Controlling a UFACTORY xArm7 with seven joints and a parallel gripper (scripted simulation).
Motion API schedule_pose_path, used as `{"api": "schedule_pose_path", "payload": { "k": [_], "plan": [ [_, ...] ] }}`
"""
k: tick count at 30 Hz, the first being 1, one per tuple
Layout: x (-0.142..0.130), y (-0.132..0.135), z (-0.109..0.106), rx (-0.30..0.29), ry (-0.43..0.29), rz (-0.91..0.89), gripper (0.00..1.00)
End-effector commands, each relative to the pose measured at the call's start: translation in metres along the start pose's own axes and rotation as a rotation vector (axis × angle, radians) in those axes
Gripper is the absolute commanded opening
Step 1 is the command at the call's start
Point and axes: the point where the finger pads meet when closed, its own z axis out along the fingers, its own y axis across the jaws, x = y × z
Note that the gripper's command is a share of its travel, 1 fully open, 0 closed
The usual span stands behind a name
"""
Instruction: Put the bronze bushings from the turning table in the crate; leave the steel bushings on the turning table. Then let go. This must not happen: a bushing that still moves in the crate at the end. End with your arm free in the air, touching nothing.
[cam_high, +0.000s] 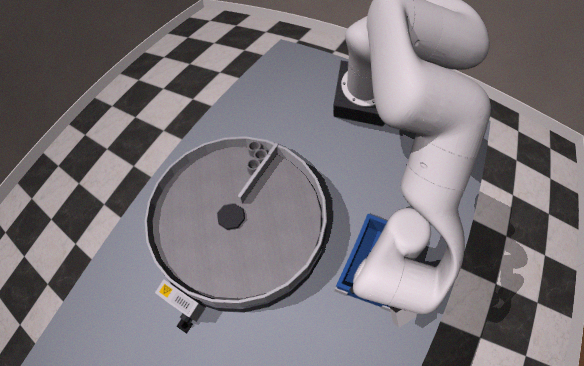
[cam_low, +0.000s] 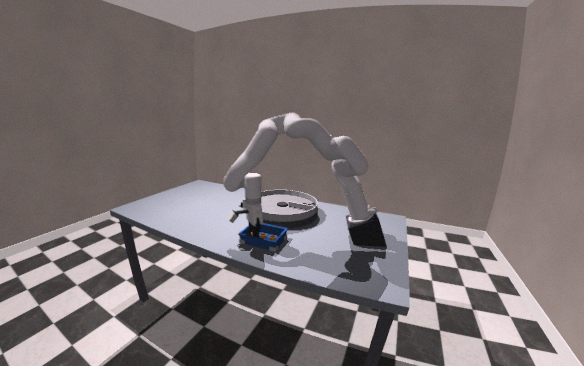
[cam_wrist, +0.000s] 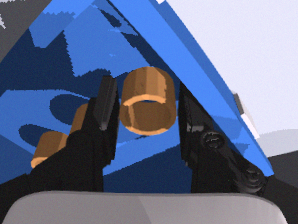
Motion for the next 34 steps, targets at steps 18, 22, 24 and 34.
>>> {"api": "schedule_pose_path", "payload": {
  "k": [18, 22, 24, 34],
  "plan": [
    [0.001, 0.001, -0.019, -0.001, 0.003, 0.0, 0.41],
    [0.001, 0.001, -0.026, -0.001, 0.003, 0.0, 0.41],
    [0.001, 0.001, -0.031, -0.001, 0.002, 0.0, 0.41],
    [0.001, 0.001, -0.048, -0.001, 0.002, 0.0, 0.41]
  ]
}}
